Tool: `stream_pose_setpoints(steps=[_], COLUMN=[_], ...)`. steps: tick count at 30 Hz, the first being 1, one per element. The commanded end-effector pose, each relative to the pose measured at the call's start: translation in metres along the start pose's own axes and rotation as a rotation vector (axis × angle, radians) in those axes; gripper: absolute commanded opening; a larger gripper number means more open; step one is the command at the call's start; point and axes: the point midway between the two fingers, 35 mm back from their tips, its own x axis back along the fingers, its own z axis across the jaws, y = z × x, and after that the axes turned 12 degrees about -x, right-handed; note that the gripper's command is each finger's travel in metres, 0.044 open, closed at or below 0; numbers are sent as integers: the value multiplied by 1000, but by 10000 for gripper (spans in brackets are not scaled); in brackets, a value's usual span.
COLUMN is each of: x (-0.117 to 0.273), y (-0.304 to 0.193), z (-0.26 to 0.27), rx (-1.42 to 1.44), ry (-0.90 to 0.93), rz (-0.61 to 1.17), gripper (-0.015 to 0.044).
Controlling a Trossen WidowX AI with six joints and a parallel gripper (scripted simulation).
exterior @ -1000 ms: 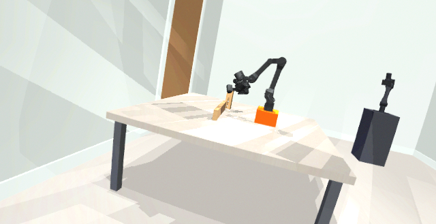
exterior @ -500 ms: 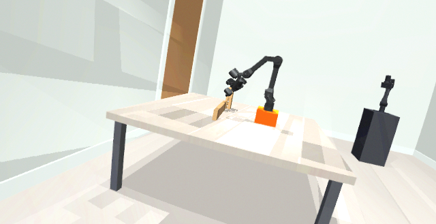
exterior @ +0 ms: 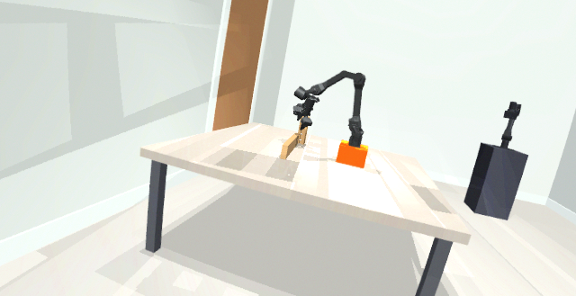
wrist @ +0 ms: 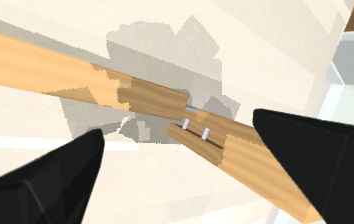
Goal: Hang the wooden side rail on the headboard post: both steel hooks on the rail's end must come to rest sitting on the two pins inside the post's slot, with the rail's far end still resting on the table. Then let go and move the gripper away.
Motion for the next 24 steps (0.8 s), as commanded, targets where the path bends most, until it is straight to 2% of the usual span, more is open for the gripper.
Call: stream_pose_setpoints(steps=[1, 7, 24], x=[10, 17, 17], y=[20, 23, 23], z=[8, 10, 10], rx=[835, 1074, 1074], ry=[389, 489, 489], rz=[-43, -120, -120], gripper=[440, 440, 440])
